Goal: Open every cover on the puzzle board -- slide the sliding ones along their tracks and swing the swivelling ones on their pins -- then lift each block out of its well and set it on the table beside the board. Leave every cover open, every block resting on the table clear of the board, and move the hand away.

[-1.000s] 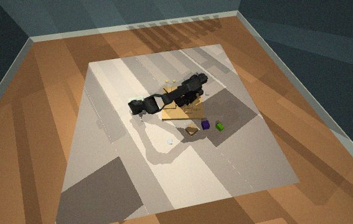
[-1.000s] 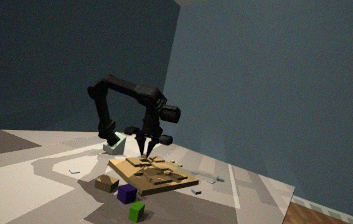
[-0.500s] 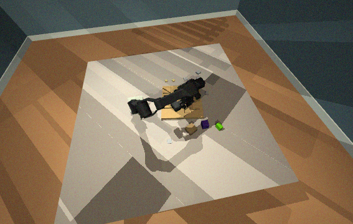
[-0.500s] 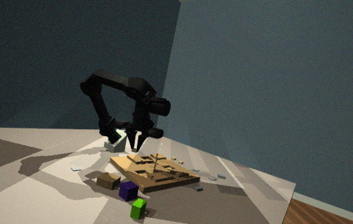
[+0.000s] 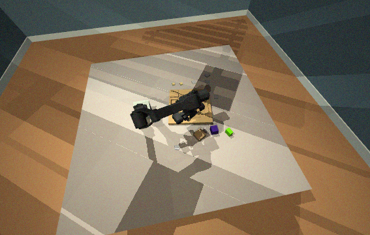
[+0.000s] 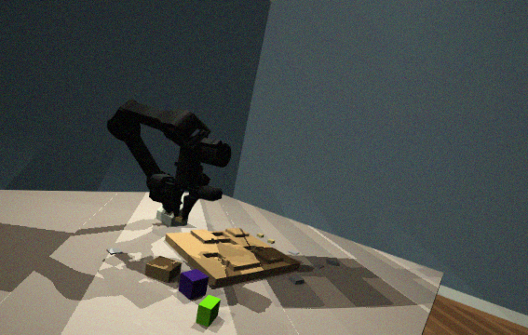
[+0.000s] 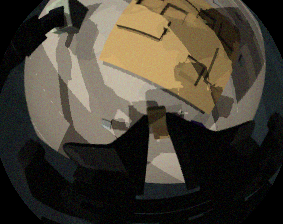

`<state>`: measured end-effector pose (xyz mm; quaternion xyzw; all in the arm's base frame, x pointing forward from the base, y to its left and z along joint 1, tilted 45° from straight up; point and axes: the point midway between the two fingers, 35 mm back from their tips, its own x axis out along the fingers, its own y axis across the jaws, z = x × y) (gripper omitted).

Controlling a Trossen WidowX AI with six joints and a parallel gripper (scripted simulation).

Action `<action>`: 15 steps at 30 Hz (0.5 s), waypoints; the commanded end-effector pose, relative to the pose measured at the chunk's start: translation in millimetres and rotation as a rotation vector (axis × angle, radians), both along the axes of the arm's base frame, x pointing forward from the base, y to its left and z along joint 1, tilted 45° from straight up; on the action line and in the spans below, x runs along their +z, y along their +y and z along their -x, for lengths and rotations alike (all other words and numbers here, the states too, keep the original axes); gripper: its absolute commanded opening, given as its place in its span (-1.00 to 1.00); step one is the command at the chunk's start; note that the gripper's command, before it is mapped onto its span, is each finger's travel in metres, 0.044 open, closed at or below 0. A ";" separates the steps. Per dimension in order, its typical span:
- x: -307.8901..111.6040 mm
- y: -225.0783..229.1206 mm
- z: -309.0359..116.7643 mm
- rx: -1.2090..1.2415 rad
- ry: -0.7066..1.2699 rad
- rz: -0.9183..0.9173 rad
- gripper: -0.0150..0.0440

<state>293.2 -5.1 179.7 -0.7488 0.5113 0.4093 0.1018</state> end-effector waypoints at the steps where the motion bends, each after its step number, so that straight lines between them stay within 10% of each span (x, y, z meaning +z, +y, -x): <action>1: 6.8 -9.3 10.1 0.002 0.000 0.005 -0.22; 15: 23.7 -38.0 47.8 0.001 0.001 0.011 -0.22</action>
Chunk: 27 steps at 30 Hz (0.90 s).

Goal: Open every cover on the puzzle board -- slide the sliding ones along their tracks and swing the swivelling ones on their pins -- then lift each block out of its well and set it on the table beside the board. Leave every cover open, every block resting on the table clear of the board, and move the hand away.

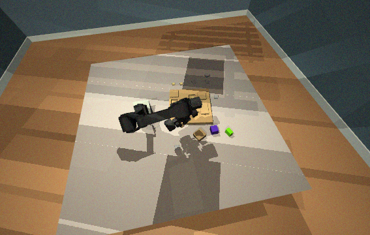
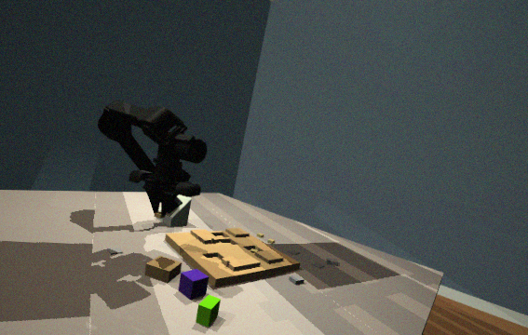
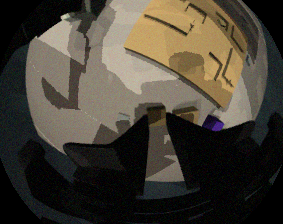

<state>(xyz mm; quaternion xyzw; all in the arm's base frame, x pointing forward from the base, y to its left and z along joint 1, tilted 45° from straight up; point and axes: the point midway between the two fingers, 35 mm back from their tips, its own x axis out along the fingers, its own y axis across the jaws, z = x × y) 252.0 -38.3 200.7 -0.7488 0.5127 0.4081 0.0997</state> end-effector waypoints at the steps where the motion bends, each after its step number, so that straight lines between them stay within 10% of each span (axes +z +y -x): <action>1: 2.8 -5.2 7.0 0.002 0.000 0.005 -0.22; 27: -26.8 -29.9 -3.6 0.001 0.001 -0.005 -0.22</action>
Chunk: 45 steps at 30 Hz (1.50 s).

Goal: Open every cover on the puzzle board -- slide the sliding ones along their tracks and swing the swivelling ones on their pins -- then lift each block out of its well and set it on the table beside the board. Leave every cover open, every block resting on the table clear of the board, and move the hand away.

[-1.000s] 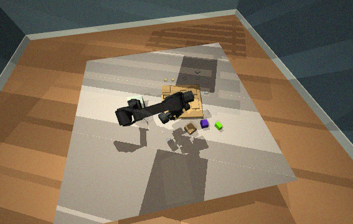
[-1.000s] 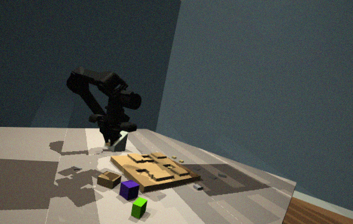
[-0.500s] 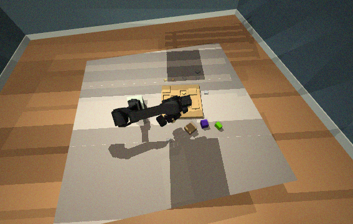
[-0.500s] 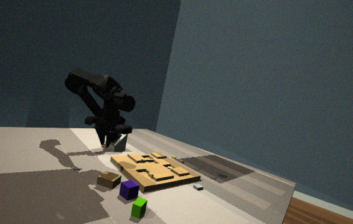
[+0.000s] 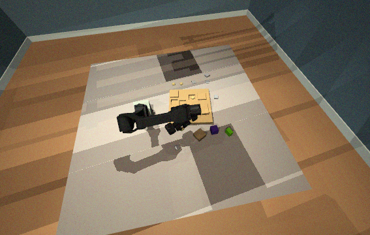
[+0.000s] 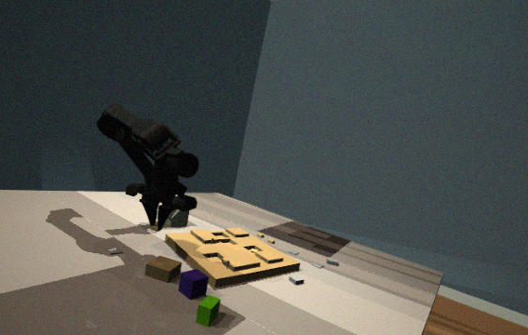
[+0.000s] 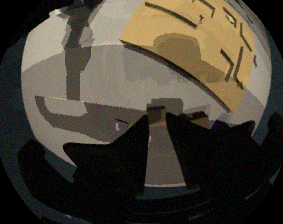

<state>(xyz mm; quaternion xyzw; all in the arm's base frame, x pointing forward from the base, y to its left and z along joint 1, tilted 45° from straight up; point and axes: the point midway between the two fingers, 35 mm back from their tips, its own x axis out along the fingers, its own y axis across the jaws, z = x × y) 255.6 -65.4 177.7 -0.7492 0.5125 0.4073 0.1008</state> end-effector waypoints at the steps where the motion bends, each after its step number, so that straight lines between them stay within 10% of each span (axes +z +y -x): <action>1: -5.0 -3.9 -0.4 0.001 0.004 -0.004 -0.22; 42: -48.9 -51.9 -4.5 0.002 0.000 0.010 -0.22; 45: -46.0 -49.6 -5.4 0.000 -0.002 0.012 0.05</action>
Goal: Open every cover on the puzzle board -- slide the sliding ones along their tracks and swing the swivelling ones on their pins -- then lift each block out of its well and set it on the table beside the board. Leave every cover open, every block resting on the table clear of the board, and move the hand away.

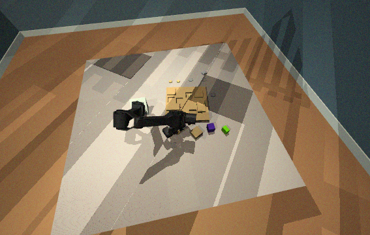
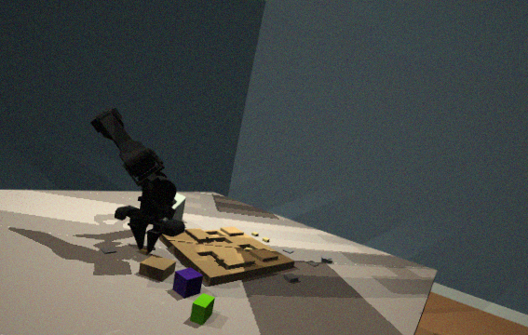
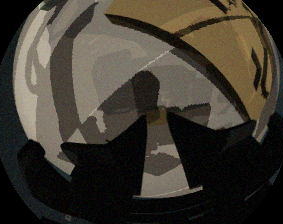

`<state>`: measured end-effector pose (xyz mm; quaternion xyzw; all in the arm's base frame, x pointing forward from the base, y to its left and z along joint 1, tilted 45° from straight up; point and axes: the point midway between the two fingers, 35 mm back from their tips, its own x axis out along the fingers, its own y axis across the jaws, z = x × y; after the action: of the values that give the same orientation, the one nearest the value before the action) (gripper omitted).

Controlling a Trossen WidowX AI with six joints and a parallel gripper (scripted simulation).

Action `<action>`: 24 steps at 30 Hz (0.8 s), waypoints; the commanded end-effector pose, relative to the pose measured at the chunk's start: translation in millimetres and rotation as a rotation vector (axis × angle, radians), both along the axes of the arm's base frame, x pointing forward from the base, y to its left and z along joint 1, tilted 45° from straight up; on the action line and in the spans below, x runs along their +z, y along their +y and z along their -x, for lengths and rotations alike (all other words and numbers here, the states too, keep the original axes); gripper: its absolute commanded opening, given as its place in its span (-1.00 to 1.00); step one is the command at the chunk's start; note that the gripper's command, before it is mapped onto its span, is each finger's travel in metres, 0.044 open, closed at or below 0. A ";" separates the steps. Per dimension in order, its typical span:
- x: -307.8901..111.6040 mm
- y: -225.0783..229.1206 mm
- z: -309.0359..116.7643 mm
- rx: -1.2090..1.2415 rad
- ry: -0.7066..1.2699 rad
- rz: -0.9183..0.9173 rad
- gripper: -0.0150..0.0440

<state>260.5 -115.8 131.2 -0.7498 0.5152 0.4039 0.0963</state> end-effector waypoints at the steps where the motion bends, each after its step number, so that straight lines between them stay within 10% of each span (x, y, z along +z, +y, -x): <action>1: 0.5 0.7 -0.4 0.000 -0.002 0.000 0.14; 11: 1.8 2.2 -0.4 0.000 -0.002 -0.001 1.00; 24: 28.8 31.5 3.5 0.000 0.000 -0.010 1.00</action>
<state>257.1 -90.1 152.6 -0.7473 0.5132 0.4104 0.0988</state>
